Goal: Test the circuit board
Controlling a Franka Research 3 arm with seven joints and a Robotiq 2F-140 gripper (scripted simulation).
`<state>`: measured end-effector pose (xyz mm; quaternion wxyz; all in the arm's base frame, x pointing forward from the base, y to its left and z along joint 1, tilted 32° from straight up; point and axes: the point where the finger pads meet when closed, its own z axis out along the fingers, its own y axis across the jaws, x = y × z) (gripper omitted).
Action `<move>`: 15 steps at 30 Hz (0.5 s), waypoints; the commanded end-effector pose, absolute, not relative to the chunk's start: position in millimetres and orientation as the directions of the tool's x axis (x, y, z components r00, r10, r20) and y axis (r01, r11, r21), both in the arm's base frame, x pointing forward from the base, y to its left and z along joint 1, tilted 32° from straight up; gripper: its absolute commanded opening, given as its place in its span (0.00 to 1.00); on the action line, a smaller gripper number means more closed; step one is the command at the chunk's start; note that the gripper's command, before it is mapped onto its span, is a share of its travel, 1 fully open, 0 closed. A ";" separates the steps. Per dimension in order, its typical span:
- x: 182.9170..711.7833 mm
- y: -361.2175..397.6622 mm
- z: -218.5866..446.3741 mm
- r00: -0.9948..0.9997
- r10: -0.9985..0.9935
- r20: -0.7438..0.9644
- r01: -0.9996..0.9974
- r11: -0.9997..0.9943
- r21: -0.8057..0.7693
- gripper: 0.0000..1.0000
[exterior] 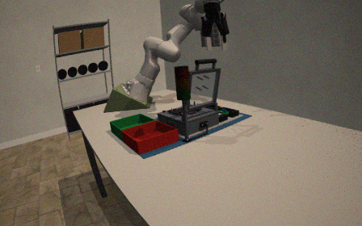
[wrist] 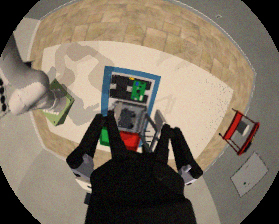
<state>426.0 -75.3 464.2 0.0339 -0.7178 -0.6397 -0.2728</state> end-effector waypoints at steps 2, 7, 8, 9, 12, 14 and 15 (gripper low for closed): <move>426.6 -72.6 465.6 0.033 0.899 0.437 0.937 -0.180 0.299 0.58; 427.7 -71.3 462.9 0.033 0.899 0.437 0.937 -0.180 0.299 0.58; 428.2 -70.7 461.7 0.033 0.899 0.437 0.937 -0.180 0.299 0.58; 428.8 -70.0 460.1 0.033 0.899 0.437 0.937 -0.180 0.299 0.58; 431.5 -66.9 453.5 0.033 0.899 0.437 0.937 -0.180 0.299 0.58; 434.1 -64.0 447.4 0.033 0.899 0.437 0.937 -0.180 0.299 0.58; 434.1 -64.0 447.4 0.033 0.899 0.437 0.937 -0.180 0.299 0.58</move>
